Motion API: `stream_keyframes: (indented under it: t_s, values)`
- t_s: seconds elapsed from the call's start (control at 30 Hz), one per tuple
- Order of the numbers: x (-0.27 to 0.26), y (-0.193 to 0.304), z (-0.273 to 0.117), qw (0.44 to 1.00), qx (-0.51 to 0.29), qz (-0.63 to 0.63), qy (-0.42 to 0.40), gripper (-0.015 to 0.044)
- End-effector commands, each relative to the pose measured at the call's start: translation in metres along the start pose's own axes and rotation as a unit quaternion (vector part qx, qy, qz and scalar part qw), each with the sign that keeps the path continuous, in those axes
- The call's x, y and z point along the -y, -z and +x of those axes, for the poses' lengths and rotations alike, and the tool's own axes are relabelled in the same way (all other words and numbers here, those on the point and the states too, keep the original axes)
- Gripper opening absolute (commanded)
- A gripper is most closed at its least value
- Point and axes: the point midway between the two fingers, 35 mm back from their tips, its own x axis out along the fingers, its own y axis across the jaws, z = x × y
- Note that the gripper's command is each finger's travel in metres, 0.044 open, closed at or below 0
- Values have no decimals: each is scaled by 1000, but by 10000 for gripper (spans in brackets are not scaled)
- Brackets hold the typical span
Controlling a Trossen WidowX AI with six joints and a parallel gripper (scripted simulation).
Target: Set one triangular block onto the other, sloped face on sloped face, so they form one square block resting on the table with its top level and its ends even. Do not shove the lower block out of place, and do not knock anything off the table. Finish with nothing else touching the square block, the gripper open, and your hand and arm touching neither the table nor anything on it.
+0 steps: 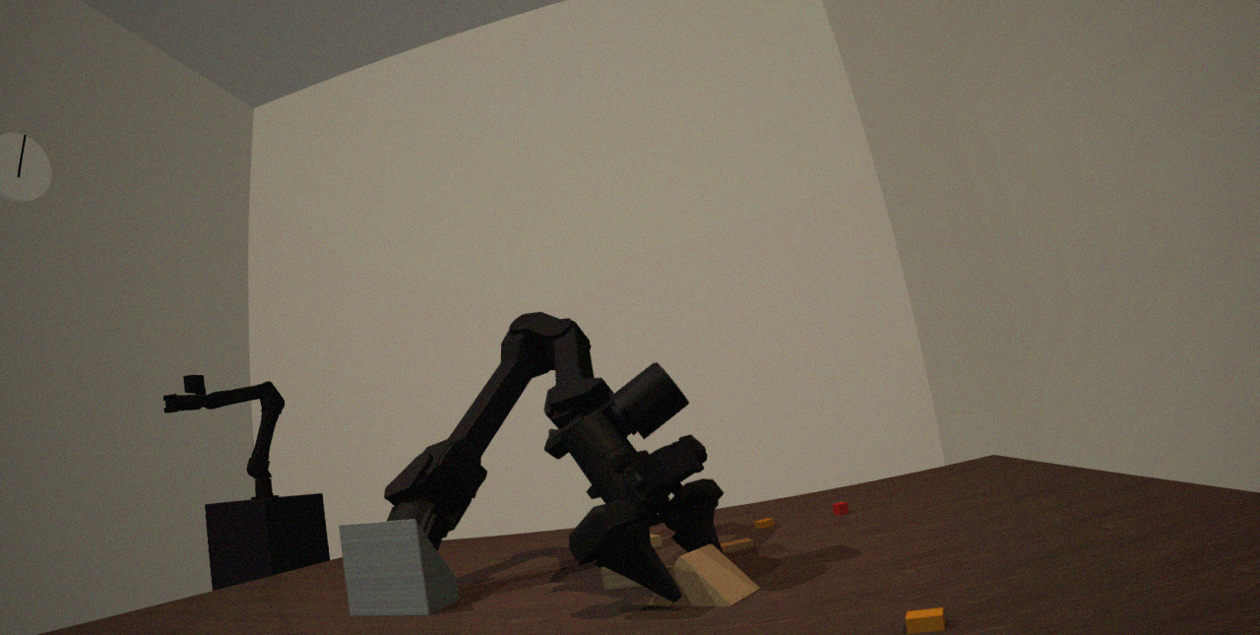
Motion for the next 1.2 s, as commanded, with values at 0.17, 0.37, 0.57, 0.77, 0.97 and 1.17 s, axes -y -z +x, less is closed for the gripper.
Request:
stream_keyframes:
  t_s: [0.17,0.37,0.57,0.77,0.97,1.17]
  values:
    - [0,0,0,1000,0,0,0,217]
    - [0,0,0,1000,0,0,0,157]
    - [0,-7,-7,1000,0,-1,1,0]
    - [1,-26,-26,1000,0,-1,3,0]
    - [1,-42,-50,1000,0,-2,4,0]
    - [1,-55,-76,1000,0,-1,2,0]
